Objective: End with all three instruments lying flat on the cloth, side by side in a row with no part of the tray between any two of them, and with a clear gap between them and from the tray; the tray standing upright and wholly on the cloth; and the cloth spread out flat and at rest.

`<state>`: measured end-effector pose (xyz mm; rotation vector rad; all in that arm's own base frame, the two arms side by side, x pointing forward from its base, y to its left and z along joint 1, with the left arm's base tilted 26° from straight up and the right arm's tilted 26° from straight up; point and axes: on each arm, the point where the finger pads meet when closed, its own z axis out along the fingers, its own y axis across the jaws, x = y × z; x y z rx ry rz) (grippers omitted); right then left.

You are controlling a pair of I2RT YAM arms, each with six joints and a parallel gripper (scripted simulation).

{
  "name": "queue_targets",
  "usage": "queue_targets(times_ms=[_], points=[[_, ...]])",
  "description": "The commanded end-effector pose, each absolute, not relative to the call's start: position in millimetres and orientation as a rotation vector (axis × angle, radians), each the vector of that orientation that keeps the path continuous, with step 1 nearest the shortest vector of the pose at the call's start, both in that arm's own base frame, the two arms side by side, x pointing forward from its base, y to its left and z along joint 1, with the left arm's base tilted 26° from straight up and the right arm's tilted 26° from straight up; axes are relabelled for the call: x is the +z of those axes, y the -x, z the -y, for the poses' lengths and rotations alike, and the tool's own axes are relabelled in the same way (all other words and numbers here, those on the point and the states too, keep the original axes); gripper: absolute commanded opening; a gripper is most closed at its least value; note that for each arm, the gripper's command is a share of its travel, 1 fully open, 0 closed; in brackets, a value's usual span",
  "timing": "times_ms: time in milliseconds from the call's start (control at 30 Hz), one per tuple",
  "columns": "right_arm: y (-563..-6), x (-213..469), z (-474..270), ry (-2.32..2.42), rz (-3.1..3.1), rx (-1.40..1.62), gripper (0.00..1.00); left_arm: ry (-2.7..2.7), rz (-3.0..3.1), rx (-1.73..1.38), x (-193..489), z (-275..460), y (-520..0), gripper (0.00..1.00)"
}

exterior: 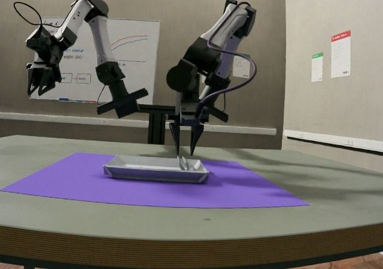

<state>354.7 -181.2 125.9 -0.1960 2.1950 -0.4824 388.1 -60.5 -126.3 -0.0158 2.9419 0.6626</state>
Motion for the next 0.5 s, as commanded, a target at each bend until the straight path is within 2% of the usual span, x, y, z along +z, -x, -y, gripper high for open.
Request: queue_targets(times_ms=[0, 467], points=[[-357.0, 132.0, 180.5, 0.203, -2.178, -0.489, 0.33, 0.023, -2.925, 0.664, -138.7, 52.4, -394.9, 0.35], [-357.0, 132.0, 180.5, 0.203, -2.178, -0.489, 0.33, 0.023, -2.916, 0.656, -155.8, 44.7, -400.5, 0.35]])
